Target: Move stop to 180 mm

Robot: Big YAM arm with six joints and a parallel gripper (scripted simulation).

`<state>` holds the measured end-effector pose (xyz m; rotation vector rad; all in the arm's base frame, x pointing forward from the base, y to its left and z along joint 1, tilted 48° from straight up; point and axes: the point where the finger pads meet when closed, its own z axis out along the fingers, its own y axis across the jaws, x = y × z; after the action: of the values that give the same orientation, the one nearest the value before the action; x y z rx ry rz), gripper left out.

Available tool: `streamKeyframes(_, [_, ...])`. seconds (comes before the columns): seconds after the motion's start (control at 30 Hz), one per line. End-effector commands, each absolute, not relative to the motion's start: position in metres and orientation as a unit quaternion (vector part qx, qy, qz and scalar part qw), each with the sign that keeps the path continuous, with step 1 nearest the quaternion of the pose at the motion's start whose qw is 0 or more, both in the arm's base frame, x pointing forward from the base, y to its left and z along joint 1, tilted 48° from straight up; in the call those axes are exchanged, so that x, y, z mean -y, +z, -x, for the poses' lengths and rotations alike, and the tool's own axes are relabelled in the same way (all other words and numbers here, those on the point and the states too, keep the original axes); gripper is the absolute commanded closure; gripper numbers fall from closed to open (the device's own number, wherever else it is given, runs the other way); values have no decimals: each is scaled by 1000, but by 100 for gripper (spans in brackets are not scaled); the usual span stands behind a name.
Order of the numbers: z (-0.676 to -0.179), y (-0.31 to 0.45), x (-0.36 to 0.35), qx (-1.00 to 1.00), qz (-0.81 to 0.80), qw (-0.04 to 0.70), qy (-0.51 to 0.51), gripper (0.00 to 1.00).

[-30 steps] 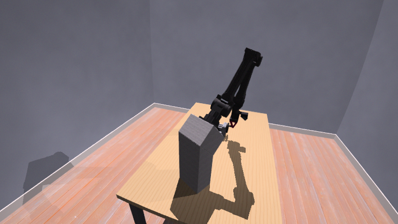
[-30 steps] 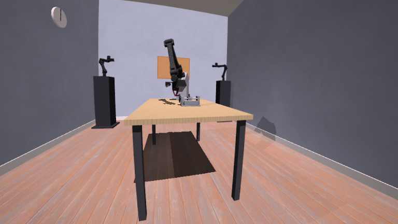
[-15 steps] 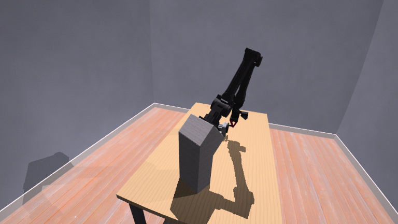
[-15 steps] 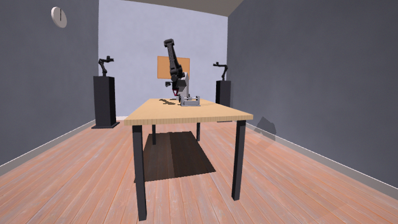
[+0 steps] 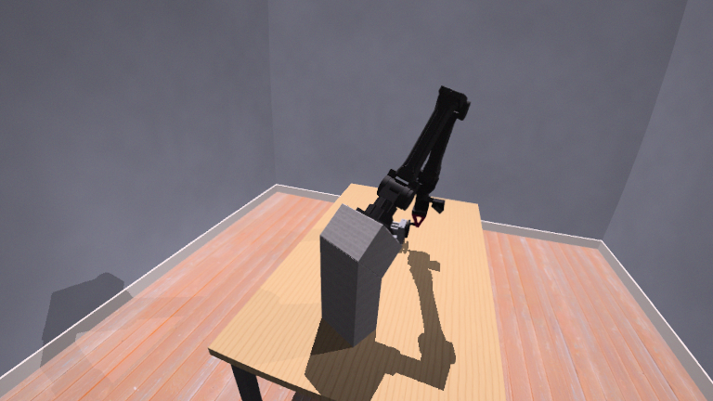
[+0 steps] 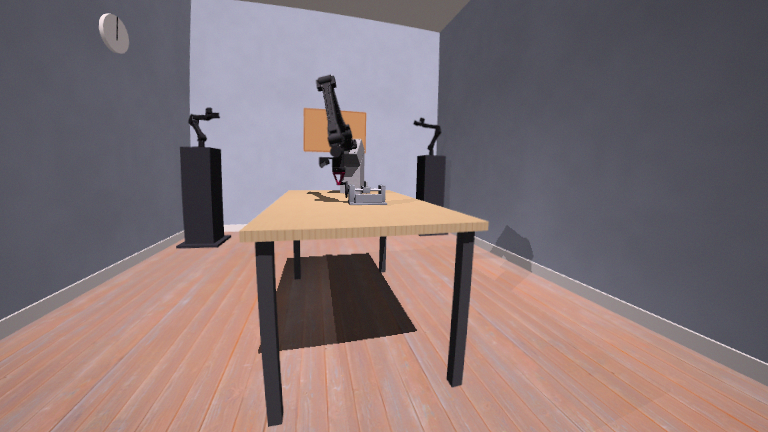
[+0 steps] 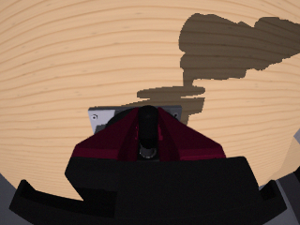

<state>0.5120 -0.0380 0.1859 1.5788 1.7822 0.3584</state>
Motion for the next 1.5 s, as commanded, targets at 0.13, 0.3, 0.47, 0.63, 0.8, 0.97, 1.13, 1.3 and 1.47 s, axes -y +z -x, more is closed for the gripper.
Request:
streamKeyframes(0.13, [-536,249,21,-674,-593,400,186,94])
streamKeyframes(0.3, [-545,229,20,-682,-595,386,175,94])
streamKeyframes(0.47, [-549,235,20,-680,-594,390,178,94])
streamKeyframes(0.63, [-550,237,20,-680,-594,391,179,94])
streamKeyframes(0.8, [-562,226,21,-685,-592,387,173,94])
streamKeyframes(0.97, [-571,223,22,-687,-591,387,172,94])
streamKeyframes(1.13, [-576,229,24,-683,-591,392,175,94])
streamKeyframes(1.3, [-580,215,35,-681,-597,389,168,94])
streamKeyframes(1.47, [-585,204,43,-679,-600,389,166,94])
